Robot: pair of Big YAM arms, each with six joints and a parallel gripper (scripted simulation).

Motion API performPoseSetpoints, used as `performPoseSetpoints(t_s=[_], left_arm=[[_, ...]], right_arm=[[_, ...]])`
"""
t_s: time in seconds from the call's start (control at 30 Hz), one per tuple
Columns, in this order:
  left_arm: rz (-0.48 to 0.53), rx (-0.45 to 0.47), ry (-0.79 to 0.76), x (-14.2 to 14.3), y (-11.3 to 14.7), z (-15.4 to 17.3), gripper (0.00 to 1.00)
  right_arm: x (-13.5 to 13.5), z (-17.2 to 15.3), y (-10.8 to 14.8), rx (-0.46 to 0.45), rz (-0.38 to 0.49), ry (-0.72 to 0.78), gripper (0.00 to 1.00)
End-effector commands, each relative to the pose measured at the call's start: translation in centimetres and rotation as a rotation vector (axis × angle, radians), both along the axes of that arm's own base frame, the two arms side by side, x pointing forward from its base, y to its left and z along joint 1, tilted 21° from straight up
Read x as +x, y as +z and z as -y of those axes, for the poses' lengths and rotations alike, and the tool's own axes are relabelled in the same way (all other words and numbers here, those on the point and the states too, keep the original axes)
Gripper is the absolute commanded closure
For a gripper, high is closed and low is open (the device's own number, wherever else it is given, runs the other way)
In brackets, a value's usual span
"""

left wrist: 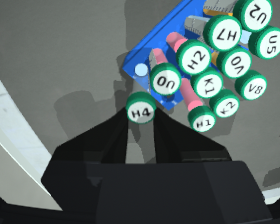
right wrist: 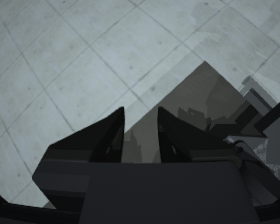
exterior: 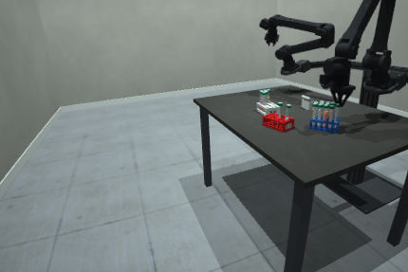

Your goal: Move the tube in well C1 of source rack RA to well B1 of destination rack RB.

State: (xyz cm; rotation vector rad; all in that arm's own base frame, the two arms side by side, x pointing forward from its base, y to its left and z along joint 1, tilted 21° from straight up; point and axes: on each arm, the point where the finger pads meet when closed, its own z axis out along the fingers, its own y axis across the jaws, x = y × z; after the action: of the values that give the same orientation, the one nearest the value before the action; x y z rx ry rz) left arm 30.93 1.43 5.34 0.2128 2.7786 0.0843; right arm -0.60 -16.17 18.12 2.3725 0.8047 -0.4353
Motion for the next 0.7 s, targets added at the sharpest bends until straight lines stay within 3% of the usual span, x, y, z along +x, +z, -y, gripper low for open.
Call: performPoseSetpoints(t_s=[0.0, 0.67], left_arm=[[0.055, 0.002, -0.003, 1.6, 2.7, 0.3, 1.0], [0.058, 0.003, -0.003, 0.9, 4.6, 0.4, 1.0]], right_arm=[[0.1, 0.2, 1.6, -0.033, 0.008, 0.0, 0.7], [0.1, 0.2, 1.6, -0.033, 0.008, 0.0, 0.7]])
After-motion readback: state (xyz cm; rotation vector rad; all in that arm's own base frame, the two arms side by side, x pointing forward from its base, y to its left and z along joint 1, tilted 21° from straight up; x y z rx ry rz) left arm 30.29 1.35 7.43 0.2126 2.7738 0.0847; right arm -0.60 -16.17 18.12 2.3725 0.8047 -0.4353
